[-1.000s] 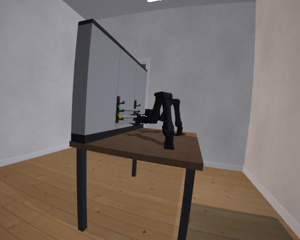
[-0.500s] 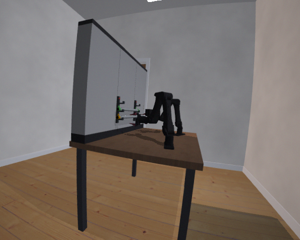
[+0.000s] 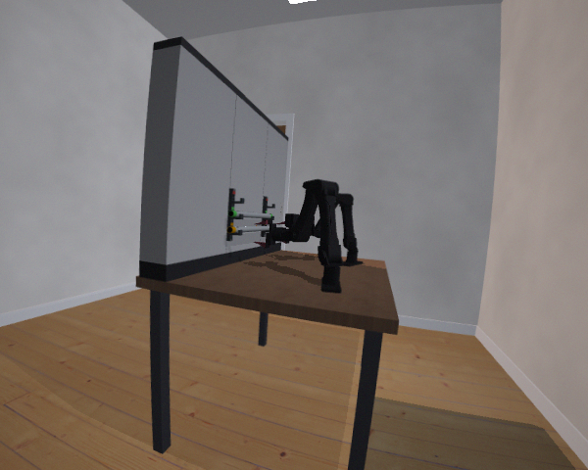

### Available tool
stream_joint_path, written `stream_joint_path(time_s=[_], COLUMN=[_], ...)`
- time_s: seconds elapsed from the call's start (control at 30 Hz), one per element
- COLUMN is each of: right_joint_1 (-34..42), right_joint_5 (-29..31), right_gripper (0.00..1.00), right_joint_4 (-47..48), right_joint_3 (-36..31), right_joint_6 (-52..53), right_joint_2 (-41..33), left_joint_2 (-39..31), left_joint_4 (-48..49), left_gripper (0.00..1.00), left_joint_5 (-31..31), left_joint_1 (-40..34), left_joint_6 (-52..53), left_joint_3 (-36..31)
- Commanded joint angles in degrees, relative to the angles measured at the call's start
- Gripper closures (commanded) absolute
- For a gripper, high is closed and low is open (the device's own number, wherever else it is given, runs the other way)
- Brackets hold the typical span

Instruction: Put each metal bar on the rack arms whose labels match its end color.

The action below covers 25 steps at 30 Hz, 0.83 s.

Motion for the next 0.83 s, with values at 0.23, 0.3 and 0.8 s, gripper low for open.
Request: stream_joint_path(time_s=[0.23,0.3,0.8], right_joint_1=[0.69,0.69,0.92], right_joint_5=[0.56,0.56,0.79], right_gripper=[0.06,0.06,0.0], right_joint_4=[1.56,1.56,1.67], right_joint_3=[-0.84,-0.84,-1.36], right_joint_6=[0.26,0.26,0.26], right_joint_2=[-1.79,-1.79,-2.21], left_joint_2=[-1.97,-1.97,-2.31], left_joint_4=[1.47,1.47,1.59], left_gripper=[0.07,0.07,0.0], left_joint_5=[-0.73,-0.73,-1.05], left_joint_1=[-0.83,-0.83,-1.15], left_joint_6=[-0.16,-0.16,-0.16], left_joint_3=[-0.83,-0.83,-1.28])
